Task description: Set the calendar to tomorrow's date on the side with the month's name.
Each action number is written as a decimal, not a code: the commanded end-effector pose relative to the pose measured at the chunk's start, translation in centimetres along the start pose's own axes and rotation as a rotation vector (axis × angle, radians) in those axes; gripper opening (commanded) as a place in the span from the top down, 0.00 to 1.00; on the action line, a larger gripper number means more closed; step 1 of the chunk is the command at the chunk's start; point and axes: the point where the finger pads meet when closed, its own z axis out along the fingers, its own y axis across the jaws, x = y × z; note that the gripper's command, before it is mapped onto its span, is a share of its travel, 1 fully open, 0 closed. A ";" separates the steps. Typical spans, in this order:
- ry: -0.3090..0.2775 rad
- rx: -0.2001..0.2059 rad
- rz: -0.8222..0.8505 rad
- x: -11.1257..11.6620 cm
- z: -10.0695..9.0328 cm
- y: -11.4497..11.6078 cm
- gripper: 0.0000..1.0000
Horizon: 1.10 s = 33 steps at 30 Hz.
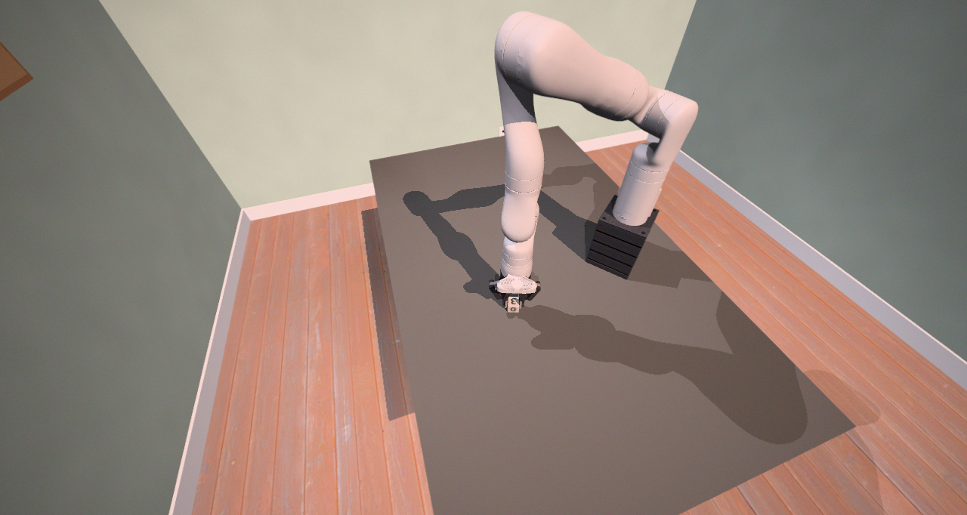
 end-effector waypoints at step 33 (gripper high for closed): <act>0.001 -0.001 0.000 0.0 -10.0 0.0 0.72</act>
